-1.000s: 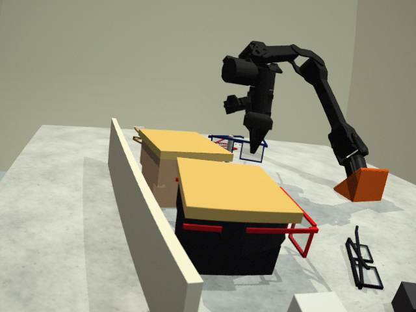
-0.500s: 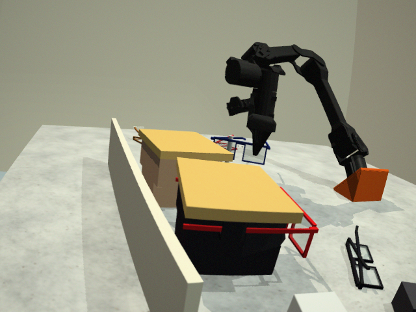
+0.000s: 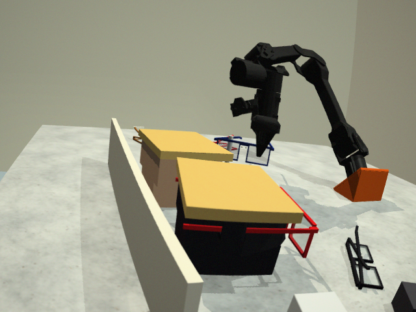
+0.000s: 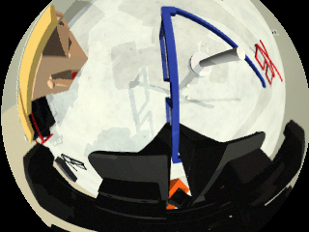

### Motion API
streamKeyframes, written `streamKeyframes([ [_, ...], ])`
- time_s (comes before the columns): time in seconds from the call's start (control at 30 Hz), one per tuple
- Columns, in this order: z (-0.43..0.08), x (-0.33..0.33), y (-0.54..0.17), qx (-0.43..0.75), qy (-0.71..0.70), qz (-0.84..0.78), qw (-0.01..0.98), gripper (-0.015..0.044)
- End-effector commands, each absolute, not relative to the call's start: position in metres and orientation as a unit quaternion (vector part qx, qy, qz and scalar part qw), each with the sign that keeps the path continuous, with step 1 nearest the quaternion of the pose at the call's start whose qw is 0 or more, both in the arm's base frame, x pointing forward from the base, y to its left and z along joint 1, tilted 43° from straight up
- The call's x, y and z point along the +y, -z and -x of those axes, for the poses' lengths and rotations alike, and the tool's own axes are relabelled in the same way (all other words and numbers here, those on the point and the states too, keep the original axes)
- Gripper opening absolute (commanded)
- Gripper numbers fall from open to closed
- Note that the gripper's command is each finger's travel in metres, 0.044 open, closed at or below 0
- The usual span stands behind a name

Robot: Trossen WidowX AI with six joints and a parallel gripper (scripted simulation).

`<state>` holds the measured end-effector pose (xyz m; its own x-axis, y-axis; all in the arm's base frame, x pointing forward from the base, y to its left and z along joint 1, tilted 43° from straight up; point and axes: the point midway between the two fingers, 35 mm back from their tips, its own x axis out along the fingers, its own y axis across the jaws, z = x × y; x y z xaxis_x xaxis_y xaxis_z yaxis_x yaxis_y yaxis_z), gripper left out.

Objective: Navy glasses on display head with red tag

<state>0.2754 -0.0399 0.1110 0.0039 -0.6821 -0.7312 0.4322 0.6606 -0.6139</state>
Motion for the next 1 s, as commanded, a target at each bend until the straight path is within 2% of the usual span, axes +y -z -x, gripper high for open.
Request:
streamKeyframes([
  [0.0, -0.273, -0.037, -0.108, 0.583, 0.397, 0.105, 0.701, 0.0000],
  [0.97, -0.258, -0.027, -0.099, 0.584, 0.397, 0.105, 0.700, 0.0000],
])
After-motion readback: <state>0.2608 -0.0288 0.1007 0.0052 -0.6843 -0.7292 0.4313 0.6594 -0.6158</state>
